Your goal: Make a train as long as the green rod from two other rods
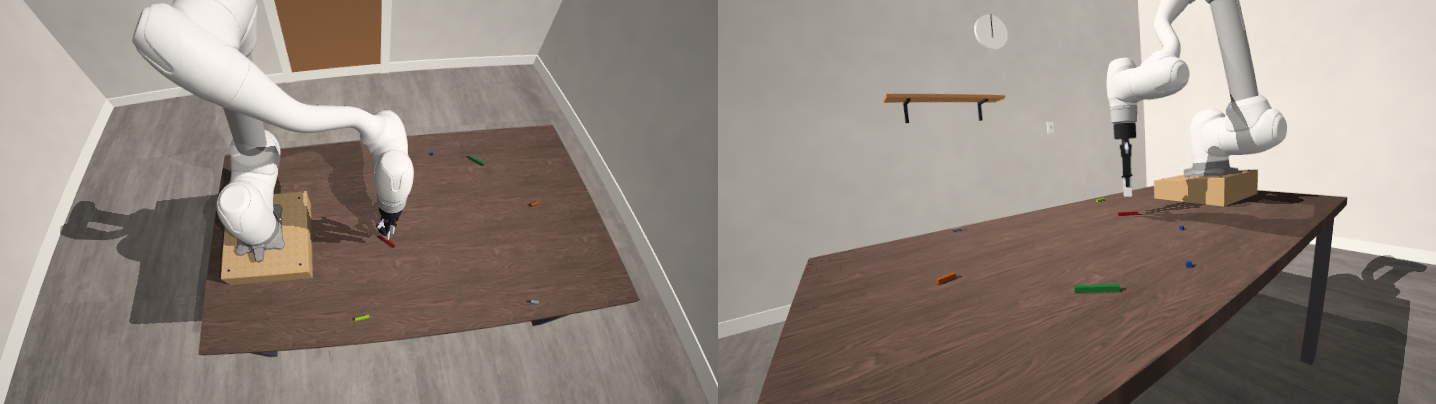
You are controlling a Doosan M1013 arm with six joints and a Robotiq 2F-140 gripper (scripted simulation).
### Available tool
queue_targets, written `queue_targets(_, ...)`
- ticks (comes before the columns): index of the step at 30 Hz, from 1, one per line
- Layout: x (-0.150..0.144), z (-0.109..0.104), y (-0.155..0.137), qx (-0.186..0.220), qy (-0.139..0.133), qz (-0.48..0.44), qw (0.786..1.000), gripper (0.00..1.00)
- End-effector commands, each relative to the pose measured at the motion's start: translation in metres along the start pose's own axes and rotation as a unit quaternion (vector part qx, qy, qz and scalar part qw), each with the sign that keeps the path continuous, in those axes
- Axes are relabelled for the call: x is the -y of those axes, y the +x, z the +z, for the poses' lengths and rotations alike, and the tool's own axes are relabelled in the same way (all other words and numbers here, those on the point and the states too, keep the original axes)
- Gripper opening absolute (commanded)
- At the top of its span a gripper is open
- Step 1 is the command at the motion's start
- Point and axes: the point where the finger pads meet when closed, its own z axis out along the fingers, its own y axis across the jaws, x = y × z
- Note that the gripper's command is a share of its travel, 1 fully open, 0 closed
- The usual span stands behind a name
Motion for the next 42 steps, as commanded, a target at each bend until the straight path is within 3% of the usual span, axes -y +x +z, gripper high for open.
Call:
queue_targets(1, 0.0, 0.0, 0.0, 0.0, 0.0, 0.0, 1.0, 0.23)
queue_targets(42, 0.001, 0.045, 0.001, 0.0, 0.0, 0.0, 1.0, 0.23)
